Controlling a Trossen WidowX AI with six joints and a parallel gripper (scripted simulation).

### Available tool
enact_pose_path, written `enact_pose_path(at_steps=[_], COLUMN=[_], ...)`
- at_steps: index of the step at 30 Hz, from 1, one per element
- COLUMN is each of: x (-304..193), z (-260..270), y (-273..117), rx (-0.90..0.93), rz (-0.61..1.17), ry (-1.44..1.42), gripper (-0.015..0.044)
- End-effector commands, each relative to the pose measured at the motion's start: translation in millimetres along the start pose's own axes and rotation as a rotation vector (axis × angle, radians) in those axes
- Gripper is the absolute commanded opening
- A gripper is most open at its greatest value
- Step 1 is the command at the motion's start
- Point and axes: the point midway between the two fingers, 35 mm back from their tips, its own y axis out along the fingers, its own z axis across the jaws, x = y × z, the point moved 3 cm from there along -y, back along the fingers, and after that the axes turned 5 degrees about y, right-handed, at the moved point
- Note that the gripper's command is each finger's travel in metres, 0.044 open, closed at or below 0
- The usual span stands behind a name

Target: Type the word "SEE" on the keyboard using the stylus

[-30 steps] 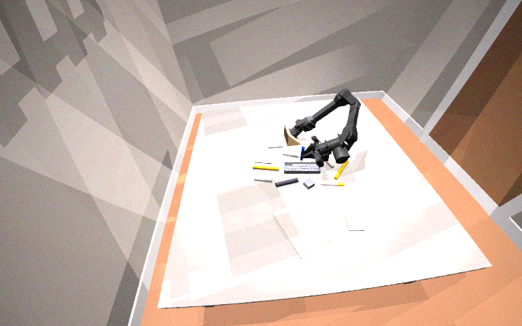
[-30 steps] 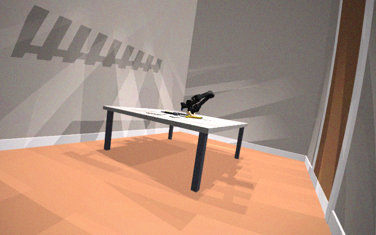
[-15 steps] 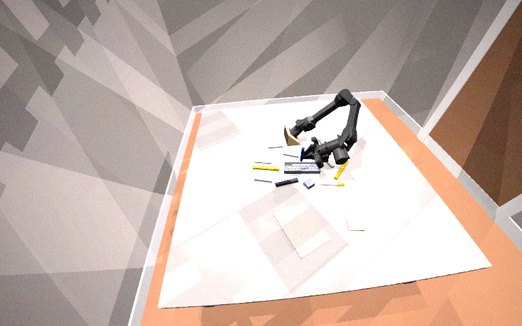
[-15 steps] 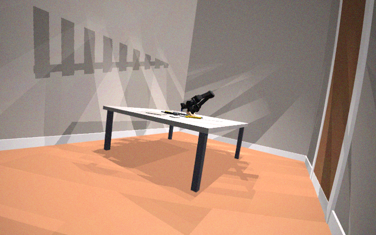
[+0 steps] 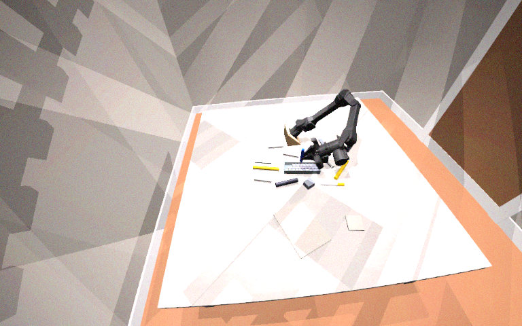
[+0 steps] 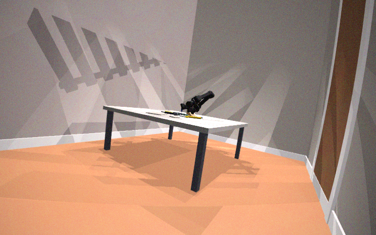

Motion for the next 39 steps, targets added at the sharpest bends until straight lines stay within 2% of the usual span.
enact_pose_path(at_steps=[1, 22, 32, 39], x=[2, 5, -27, -26], z=[0, 0, -3, -3], y=[1, 3, -15, -14], rx=[0.001, 0.001, 0.000, -0.002], rz=[-0.004, -0.004, -0.003, -0.008], ry=[0.003, 0.003, 0.003, 0.012], gripper=[0.0081, 0.0081, 0.0081, 0.0081])
